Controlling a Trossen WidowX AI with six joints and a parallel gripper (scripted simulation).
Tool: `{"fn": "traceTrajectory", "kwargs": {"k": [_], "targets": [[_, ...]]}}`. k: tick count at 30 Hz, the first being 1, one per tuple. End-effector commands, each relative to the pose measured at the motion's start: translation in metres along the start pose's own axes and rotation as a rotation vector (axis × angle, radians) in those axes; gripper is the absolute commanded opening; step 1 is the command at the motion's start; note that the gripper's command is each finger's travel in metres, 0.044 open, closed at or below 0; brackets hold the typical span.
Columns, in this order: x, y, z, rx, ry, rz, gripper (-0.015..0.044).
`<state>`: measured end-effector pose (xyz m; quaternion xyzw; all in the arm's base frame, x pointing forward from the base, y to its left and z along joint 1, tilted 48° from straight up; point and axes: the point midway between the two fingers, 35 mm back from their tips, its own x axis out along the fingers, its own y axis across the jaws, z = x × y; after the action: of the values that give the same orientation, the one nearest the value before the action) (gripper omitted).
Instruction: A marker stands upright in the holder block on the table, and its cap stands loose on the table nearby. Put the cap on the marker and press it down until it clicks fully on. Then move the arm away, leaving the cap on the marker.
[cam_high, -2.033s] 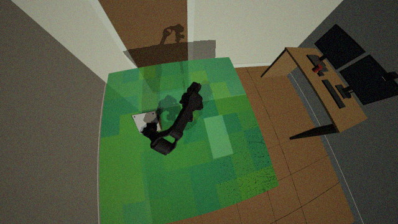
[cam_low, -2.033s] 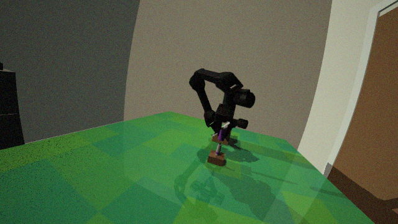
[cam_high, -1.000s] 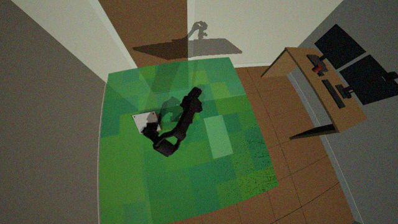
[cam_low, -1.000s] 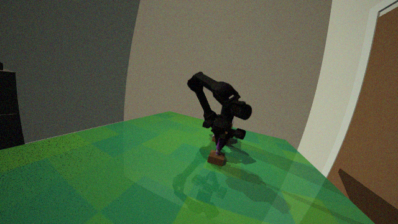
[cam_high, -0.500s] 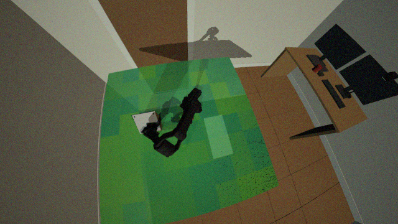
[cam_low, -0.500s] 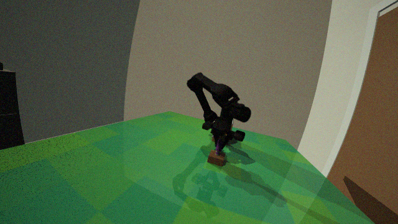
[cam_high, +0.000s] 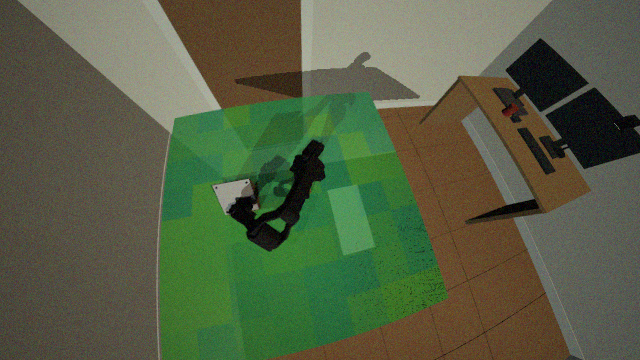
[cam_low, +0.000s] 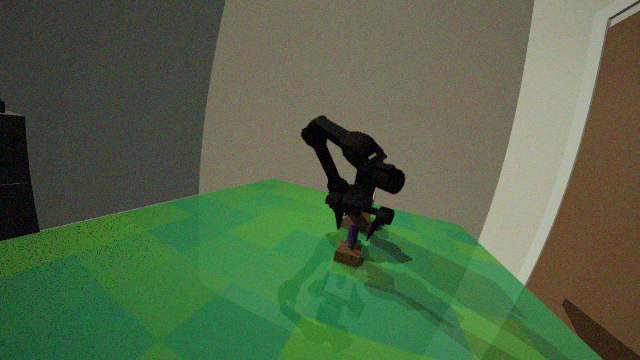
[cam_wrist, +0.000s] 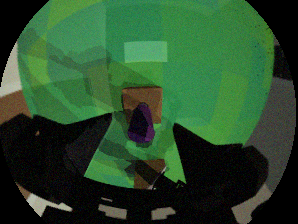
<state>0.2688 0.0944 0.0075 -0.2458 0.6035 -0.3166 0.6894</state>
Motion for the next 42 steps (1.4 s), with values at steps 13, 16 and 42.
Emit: {"fn": "traceTrajectory", "kwargs": {"k": [13, 16, 42], "targets": [[-0.058, 0.002, -0.001, -0.203, -0.014, 0.011, 0.0282], [-0.058, 0.002, -0.001, -0.203, -0.014, 0.011, 0.0204], [-0.045, 0.002, 0.0, -0.203, -0.015, 0.011, 0.0]]}}
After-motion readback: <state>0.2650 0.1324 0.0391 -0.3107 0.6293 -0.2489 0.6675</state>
